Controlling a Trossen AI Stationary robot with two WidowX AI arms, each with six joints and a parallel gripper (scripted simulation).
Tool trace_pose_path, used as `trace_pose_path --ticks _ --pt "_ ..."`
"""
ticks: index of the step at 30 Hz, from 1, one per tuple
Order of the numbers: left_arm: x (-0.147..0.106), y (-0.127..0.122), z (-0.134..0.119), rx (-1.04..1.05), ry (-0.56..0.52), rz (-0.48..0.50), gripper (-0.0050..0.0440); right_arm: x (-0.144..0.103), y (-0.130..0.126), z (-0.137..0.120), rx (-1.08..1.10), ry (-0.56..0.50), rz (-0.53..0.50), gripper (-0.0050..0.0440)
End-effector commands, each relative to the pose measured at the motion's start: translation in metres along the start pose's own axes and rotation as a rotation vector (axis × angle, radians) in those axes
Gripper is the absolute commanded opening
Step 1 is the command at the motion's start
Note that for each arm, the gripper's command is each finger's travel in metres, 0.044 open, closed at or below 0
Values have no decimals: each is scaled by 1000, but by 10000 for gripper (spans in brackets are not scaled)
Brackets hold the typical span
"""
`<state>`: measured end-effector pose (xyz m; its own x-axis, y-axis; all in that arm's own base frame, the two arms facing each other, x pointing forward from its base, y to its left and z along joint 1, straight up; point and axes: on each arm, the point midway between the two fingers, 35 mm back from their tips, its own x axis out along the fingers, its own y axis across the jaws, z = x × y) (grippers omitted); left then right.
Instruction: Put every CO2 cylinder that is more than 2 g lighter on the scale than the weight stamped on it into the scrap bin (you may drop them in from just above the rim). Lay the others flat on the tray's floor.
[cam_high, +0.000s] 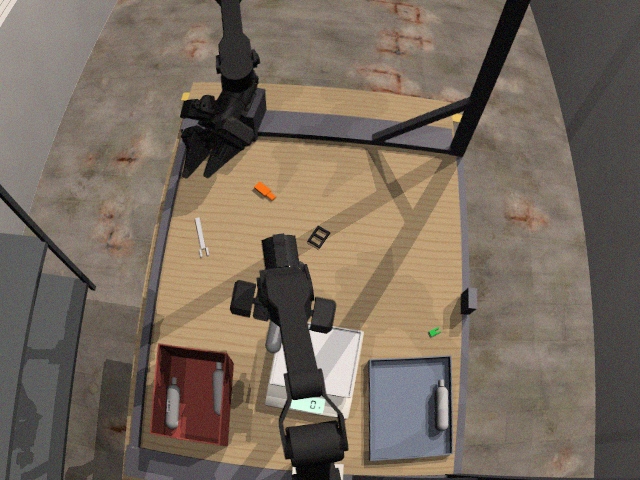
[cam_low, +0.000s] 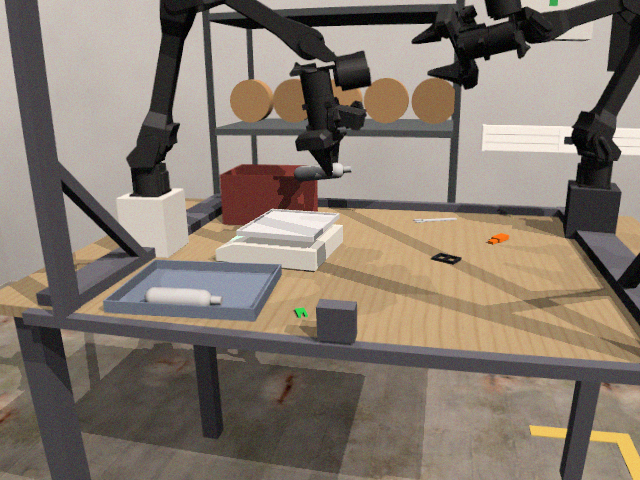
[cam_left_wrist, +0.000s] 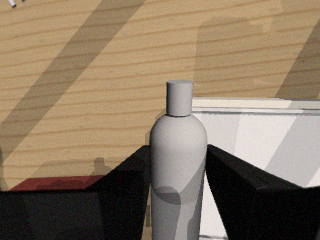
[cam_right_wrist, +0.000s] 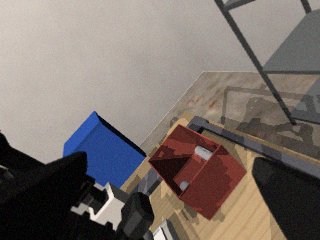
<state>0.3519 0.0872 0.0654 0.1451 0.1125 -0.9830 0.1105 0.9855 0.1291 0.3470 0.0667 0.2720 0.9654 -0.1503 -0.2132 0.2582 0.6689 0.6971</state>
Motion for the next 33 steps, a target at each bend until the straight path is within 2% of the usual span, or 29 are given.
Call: trace_pose_path --ticks 1,9,11,19,33 --pt "-5 5 2 -80 48 -60 -50 -10 -2 21 -153 -53 84 440" --pt "-4 6 1 -179 114 -141 -50 -25 -9 58 -534 -142 185 440" --pt "-4 6 1 -179 114 -141 -50 -25 -9 58 -534 -142 185 440" --pt "-7 7 2 -187 111 -143 -50 -32 -15 80 -765 -191 245 440" --pt "-7 5 -1 -186 116 -145 -50 -34 -13 87 -799 -205 258 440"
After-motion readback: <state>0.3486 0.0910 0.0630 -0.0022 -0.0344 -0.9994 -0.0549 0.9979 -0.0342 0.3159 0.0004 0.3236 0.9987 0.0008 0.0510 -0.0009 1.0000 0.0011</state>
